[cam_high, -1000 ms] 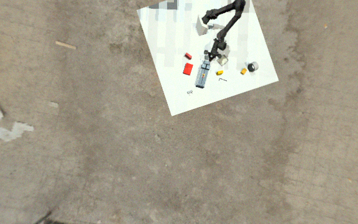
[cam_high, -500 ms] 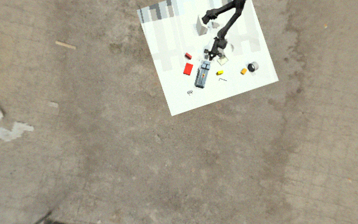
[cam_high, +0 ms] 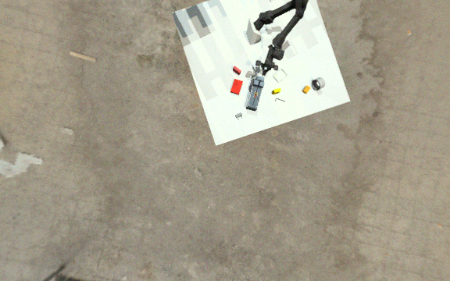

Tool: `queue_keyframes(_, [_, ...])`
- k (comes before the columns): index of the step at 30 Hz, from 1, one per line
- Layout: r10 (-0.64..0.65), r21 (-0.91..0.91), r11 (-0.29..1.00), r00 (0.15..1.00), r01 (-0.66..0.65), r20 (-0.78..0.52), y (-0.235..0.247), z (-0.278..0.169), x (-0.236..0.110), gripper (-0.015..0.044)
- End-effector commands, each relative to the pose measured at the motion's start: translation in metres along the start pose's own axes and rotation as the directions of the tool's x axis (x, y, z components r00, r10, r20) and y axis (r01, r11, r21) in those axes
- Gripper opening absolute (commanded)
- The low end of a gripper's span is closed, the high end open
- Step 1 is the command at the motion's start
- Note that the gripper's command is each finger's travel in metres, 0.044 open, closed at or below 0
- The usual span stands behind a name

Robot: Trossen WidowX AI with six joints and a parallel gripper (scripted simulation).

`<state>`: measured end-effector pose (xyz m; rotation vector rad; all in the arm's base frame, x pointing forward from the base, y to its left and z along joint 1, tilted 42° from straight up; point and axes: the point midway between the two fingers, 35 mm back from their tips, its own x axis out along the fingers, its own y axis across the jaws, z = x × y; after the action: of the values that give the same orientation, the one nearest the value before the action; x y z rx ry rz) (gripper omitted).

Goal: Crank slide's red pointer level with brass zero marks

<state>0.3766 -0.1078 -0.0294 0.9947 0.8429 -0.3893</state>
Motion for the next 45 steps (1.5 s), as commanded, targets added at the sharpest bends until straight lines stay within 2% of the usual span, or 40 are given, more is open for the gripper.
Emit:
queue_keyframes(1, [-0.008,0.006,1.0,1.0,0.008,0.01,-0.008,0.004,-0.005,0.0])
queue_keyframes(45, [-0.009,0.006,1.0,1.0,0.009,0.01,-0.024,0.004,-0.005,0.0])
